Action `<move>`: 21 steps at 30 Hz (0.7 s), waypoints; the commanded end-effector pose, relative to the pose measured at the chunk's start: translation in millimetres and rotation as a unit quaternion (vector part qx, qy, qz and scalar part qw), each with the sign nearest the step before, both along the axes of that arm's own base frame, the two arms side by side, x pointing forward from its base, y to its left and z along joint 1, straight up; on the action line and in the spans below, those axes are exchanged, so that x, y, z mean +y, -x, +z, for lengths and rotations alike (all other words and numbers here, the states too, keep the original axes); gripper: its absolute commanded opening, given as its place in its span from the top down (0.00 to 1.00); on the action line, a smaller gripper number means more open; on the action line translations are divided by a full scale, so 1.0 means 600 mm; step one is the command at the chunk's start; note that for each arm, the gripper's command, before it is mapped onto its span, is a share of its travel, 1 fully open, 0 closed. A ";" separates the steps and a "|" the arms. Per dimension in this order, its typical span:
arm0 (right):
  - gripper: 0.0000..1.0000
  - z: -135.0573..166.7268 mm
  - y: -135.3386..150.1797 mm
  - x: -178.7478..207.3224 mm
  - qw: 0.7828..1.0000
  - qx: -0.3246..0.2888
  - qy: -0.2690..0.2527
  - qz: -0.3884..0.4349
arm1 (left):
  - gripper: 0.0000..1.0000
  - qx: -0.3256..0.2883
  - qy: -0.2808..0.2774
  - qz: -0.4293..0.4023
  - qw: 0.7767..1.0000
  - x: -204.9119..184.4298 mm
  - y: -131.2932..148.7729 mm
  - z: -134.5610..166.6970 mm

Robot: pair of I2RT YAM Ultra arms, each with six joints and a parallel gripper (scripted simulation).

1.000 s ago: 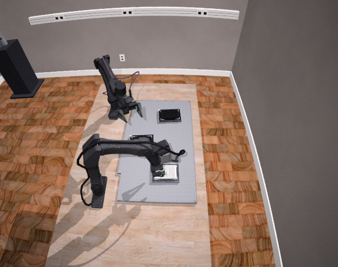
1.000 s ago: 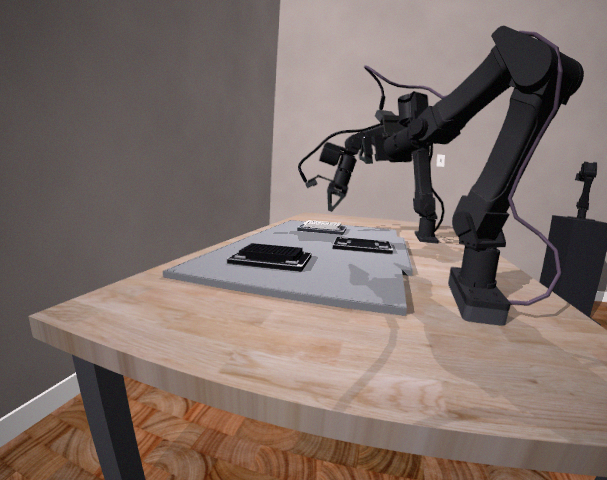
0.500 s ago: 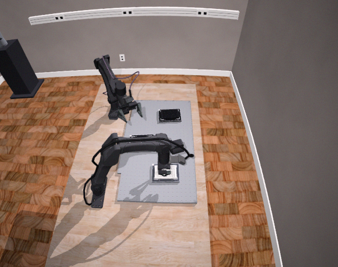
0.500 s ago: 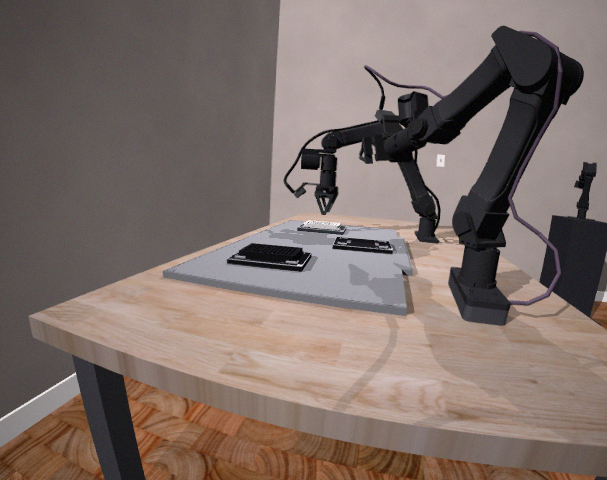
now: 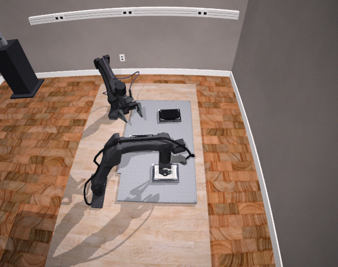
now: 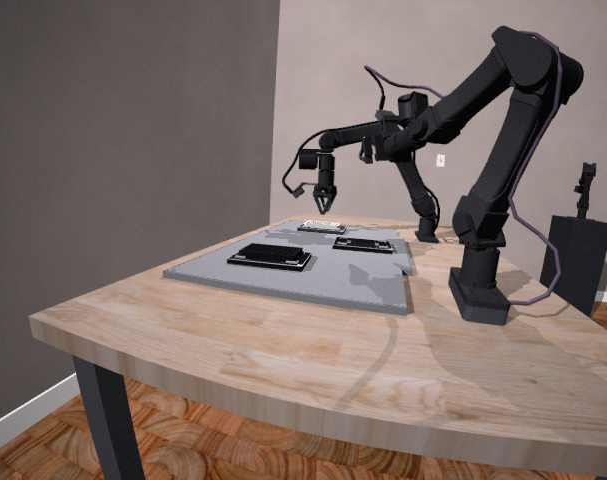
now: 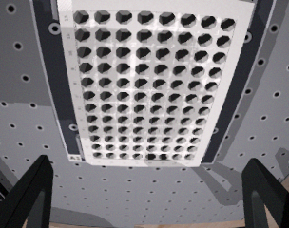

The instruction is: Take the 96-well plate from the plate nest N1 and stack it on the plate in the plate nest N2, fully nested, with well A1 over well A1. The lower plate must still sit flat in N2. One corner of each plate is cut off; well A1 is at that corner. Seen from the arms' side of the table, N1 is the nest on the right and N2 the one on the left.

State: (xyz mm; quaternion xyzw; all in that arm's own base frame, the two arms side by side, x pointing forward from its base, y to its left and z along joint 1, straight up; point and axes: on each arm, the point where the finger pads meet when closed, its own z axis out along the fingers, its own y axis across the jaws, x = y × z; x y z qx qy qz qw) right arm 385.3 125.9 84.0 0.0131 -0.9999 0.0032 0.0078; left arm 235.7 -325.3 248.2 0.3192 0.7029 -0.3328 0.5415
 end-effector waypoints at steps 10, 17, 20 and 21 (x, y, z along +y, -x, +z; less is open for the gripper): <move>0.00 -0.001 -0.022 0.000 1.000 -0.020 -0.010 -0.004 | 0.00 -0.016 0.014 -0.002 1.000 0.005 0.002 0.023; 0.00 -0.015 -0.017 -0.001 1.000 -0.017 -0.009 -0.004 | 0.00 -0.016 0.014 -0.002 1.000 0.005 0.002 0.023; 0.00 -0.022 -0.017 -0.001 1.000 -0.017 -0.009 -0.004 | 0.00 -0.016 0.014 -0.002 1.000 0.005 0.002 0.023; 0.00 -0.025 -0.017 -0.001 1.000 -0.017 -0.009 -0.004 | 0.00 -0.016 0.014 -0.002 1.000 0.005 0.002 0.023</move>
